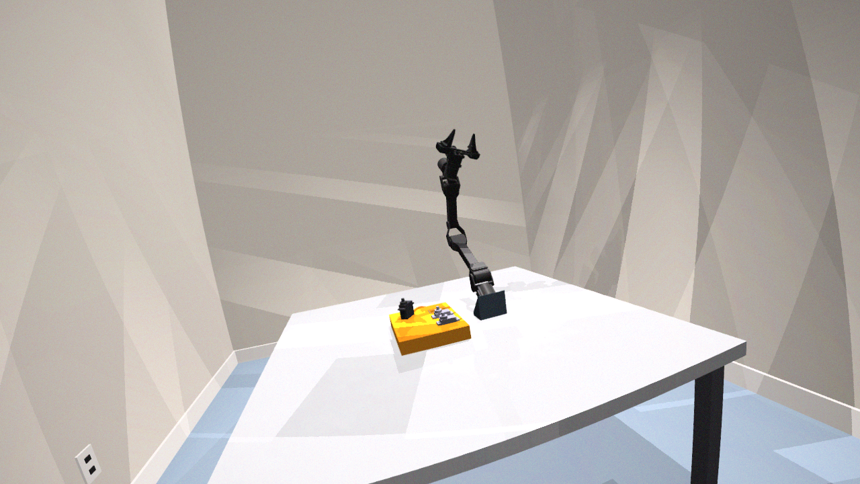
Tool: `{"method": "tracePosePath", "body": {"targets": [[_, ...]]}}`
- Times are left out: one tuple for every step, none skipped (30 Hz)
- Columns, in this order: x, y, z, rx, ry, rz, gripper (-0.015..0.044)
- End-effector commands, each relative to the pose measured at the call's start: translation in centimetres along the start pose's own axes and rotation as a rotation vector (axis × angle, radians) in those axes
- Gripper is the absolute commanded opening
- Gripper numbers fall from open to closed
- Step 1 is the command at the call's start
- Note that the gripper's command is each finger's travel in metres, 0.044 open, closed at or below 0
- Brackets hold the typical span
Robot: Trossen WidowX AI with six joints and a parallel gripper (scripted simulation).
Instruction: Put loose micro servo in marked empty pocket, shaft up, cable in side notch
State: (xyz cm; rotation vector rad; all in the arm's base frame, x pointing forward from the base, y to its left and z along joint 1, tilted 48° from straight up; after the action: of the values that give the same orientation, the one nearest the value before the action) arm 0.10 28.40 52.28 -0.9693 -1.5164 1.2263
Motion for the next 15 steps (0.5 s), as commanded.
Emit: {"method": "tracePosePath", "body": {"targets": [[0.5, 1.8, -1.5, 0.008, 0.069, 0.077, 0.0440], [0.6, 2.2, -2.0, 0.010, 0.093, 0.101, 0.0440], [0.7, 2.7, -2.5, 0.012, 0.117, 0.125, 0.0440], [0.7, 3.2, -3.0, 0.015, 0.140, 0.148, 0.0440], [0.8, 3.6, -3.5, 0.017, 0.164, 0.172, 0.0440], [0.8, 4.1, -4.0, 0.019, 0.188, 0.197, 0.0440], [0.8, 4.6, -4.5, 0.021, 0.211, 0.222, 0.0440], [0.7, 5.0, -5.0, 0.027, 0.234, 0.239, 0.0440], [0.7, 5.4, -5.4, 0.029, 0.256, 0.262, 0.0440], [0.6, 5.9, -5.9, 0.032, 0.279, 0.287, 0.0440], [0.6, 6.4, -6.5, 0.034, 0.302, 0.312, 0.0440], [0.5, 6.9, -7.0, 0.040, 0.324, 0.335, 0.0440], [0.4, 7.3, -7.4, 0.039, 0.342, 0.356, 0.0440], [0.3, 7.7, -7.8, 0.044, 0.362, 0.380, 0.0440], [0.1, 8.2, -8.3, 0.047, 0.384, 0.405, 0.0440]]}}
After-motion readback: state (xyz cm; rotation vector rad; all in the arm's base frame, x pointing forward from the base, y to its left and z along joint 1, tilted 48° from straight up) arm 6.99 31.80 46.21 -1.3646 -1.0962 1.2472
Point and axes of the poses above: the point midway between the two fingers, 35 mm back from their tips, its own x axis out along the fingers, its own z axis across the jaws, y = z × x, the point moved 10 cm from there along -x, back along the fingers, and after that the axes turned 2 degrees about -x, right-handed, at the moved point
